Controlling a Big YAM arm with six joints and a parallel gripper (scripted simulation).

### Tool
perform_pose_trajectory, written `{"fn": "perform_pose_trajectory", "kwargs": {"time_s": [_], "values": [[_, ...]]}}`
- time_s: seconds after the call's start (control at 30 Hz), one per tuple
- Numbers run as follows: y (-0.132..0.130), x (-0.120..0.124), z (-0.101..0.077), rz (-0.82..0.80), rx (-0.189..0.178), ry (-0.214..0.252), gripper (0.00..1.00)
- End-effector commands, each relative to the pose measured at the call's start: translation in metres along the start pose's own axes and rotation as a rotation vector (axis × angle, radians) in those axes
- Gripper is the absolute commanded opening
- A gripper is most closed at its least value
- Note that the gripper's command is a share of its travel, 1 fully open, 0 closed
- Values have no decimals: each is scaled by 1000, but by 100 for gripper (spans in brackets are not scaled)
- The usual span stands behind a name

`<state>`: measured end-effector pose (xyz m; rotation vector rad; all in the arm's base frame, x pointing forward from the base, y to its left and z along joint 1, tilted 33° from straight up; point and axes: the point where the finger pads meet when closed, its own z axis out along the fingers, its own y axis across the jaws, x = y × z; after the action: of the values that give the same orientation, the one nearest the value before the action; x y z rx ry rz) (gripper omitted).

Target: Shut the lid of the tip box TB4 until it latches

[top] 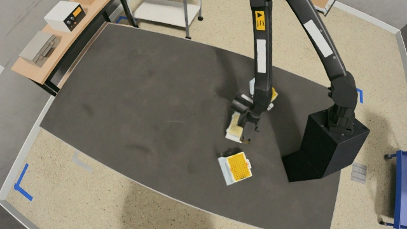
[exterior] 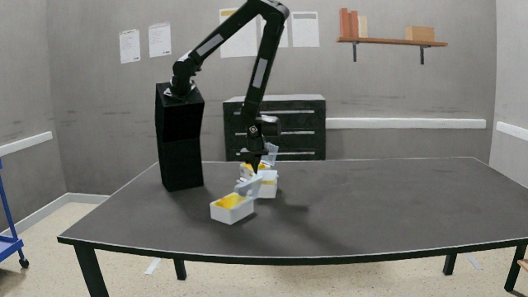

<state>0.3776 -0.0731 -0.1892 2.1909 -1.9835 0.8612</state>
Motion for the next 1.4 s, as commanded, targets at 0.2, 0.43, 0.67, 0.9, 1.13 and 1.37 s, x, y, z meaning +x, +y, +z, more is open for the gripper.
{"fn": "perform_pose_trajectory", "kwargs": {"time_s": [0.2, 0.43, 0.67, 0.9, 1.13, 1.37], "values": [[6, -1, -4, -3, -4, -2, 0], [8, -3, -20, -7, -5, -5, 0], [7, -3, -28, -7, -4, -5, 0], [6, -2, -40, -6, -3, -4, 0], [4, -2, -47, -5, 1, -4, 0], [1, -1, -57, -3, 5, -4, 0]]}}
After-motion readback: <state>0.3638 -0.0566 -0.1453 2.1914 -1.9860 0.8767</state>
